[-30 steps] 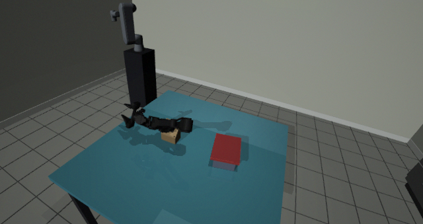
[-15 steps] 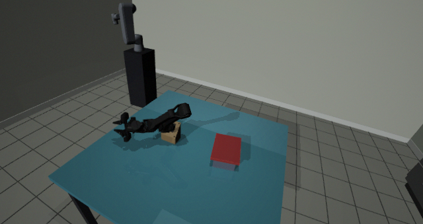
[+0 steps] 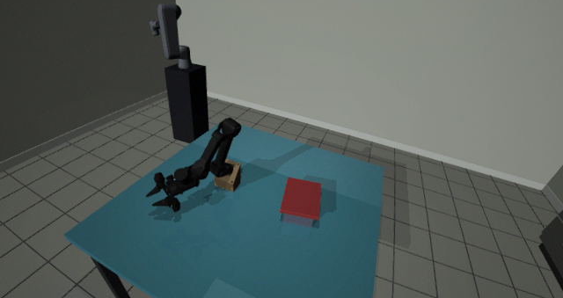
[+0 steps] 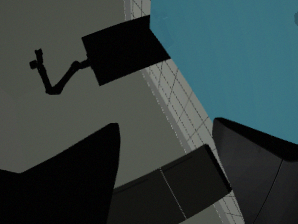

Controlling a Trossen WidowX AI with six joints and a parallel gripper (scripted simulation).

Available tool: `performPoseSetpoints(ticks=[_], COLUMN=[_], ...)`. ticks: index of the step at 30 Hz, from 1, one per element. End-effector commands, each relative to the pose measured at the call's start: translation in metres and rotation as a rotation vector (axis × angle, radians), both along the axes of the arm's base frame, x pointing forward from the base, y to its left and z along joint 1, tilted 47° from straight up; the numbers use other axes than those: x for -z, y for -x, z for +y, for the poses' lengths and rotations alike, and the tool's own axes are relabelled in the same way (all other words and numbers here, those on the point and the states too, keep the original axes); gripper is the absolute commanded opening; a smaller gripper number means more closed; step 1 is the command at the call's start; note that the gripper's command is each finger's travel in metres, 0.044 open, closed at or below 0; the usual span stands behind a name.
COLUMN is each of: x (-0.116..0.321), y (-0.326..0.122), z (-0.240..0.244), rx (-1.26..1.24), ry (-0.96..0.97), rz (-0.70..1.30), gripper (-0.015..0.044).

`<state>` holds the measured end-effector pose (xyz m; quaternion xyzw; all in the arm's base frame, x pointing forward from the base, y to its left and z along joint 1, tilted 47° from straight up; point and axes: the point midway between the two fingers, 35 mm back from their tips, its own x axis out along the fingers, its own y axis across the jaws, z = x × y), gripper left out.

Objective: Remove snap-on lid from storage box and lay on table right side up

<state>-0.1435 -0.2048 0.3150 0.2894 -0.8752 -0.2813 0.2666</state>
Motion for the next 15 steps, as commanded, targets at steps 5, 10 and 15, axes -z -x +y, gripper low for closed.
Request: performPoseSetpoints(ticks=[5,10,15], x=[-0.025,-0.037,-0.041], y=[-0.063,-0.114,-0.156], z=[-0.029,-0.044,-0.049], rx=[-0.253,-0.427,-0.558], ry=[-0.001,-0.049,-0.097], rz=[0.059,0.112,0.184], gripper=[0.0235,0.0235,0.0235])
